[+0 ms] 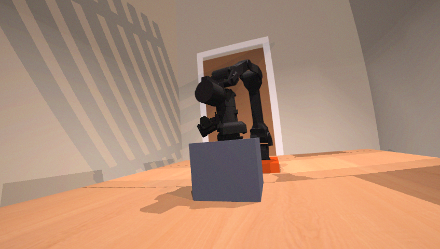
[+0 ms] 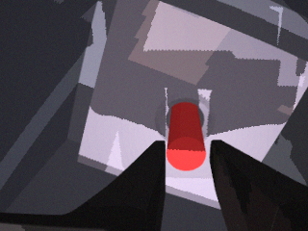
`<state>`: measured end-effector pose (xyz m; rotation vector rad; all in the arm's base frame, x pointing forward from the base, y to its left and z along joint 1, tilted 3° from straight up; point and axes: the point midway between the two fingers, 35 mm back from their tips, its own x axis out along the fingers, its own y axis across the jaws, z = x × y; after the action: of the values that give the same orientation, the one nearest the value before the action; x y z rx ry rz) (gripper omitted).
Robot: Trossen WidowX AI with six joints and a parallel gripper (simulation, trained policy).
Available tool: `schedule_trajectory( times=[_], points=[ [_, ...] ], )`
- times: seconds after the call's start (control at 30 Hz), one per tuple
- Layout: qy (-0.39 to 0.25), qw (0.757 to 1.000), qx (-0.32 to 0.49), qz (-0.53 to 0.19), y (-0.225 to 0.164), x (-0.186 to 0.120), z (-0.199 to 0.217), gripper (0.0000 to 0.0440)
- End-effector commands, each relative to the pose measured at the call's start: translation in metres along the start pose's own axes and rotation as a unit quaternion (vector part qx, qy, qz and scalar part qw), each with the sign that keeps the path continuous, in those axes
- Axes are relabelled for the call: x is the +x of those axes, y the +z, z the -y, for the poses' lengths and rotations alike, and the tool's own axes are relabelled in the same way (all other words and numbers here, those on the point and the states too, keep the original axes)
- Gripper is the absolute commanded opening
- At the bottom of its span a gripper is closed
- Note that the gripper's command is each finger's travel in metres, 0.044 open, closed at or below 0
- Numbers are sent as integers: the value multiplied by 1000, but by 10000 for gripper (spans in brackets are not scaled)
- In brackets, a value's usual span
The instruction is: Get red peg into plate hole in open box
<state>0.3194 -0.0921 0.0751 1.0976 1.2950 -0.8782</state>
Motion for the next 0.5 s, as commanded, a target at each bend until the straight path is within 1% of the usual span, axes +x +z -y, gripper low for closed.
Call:
schedule_trajectory(
  times=[0.0,0.23,0.47],
  points=[
    [3,1000,-4,-10,-3,-1,-3,99],
    [3,999,5,-41,-14,-1,-4,68],
    [-2,998,11,-62,-24,4,-3,74]
  ],
)
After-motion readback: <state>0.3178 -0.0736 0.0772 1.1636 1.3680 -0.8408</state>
